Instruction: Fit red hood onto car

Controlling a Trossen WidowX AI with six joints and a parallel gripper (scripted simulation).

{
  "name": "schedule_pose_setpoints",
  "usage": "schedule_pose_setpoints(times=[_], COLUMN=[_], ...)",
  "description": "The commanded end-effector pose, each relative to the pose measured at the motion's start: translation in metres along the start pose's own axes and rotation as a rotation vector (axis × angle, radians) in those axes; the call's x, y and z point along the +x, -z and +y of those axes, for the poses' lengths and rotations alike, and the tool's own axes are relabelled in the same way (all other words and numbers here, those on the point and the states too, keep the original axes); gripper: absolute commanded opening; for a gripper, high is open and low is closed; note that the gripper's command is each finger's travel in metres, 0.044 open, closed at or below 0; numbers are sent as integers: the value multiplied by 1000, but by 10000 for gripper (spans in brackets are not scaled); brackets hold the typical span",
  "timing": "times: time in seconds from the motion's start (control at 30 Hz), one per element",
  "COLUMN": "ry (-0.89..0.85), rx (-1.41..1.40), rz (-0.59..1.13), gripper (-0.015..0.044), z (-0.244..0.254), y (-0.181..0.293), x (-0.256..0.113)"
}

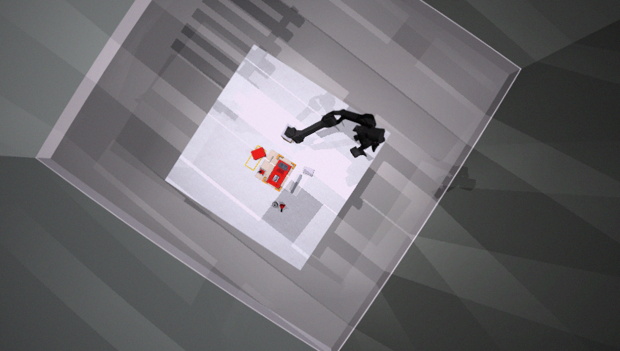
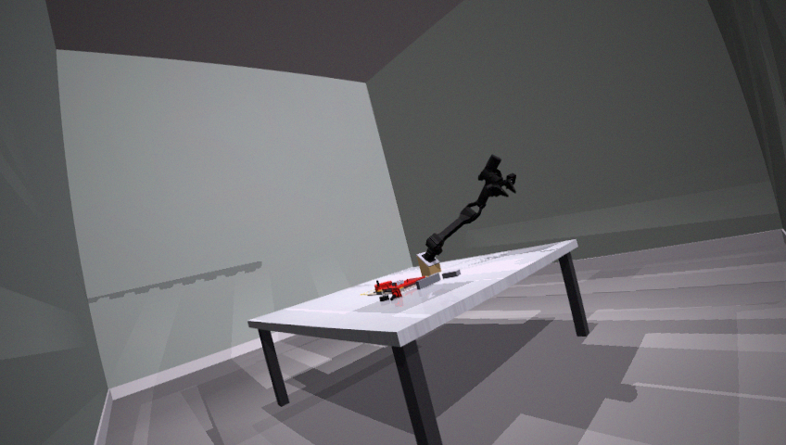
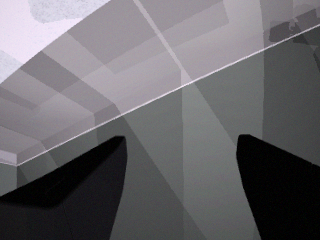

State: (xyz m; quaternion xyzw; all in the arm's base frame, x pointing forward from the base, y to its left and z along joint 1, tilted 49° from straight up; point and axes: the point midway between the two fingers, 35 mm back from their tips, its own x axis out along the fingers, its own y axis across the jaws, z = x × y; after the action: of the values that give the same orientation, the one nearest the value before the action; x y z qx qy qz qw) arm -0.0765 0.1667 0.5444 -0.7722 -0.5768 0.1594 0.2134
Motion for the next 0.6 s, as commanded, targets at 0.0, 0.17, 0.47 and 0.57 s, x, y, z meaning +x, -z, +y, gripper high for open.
schedule_pose_setpoints(times=[0.0,0.17,0.47,0.57], ry=[-4,-91,-222,-265], rx=[5,191,647,807], rz=[2,54,145,182], gripper=[246,377,440,440], z=[1,41,140,180], y=[1,31,81,95], x=[0,5,7,5])
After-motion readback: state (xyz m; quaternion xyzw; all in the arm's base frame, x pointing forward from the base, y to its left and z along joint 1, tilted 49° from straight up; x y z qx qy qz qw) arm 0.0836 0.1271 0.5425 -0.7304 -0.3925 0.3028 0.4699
